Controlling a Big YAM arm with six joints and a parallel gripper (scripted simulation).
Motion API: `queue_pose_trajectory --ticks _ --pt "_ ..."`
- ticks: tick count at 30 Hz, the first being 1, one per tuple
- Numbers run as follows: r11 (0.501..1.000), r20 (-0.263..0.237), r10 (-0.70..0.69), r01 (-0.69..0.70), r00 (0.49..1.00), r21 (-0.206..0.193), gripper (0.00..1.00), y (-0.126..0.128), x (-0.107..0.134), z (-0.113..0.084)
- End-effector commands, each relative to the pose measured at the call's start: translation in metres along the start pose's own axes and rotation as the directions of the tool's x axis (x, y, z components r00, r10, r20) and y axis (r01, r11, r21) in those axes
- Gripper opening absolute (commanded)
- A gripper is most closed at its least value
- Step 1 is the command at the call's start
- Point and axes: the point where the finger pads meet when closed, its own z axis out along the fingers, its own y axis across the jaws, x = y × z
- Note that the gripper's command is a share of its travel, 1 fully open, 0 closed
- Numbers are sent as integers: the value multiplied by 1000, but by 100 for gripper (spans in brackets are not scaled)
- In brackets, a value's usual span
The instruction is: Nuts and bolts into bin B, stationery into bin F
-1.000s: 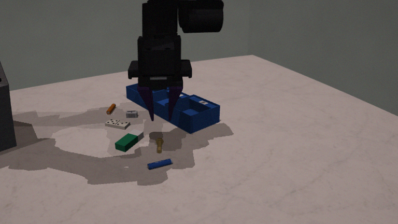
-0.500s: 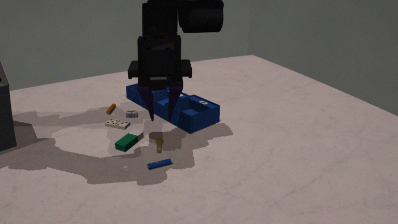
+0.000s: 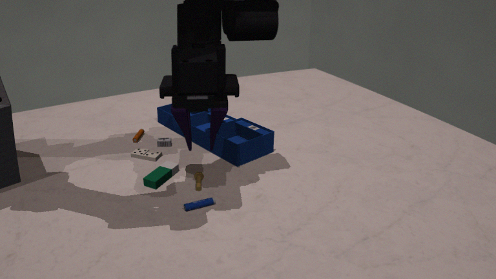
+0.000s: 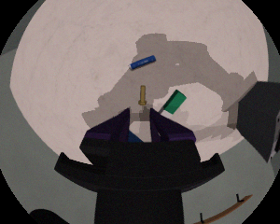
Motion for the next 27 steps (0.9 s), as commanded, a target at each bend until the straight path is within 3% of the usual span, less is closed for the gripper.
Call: queue_pose_trajectory --ticks 1,4,7,11,12,16,27 --pt "1000 -3 7 -7 1000 -24 28 12 0 -6" --pt "1000 -3 7 -7 1000 -24 28 12 0 -6" --pt "988 1 -152 152 988 -19 26 -11 5 -25" --pt "988 -1 -152 152 988 -19 26 -13 5 -25" --pt "993 3 -114 114 994 -37 26 6 -3 -27" --pt "992 5 -124 125 992 -13 26 1 -1 -17" --pt "991 -1 -131 131 991 -28 26 6 8 -19"
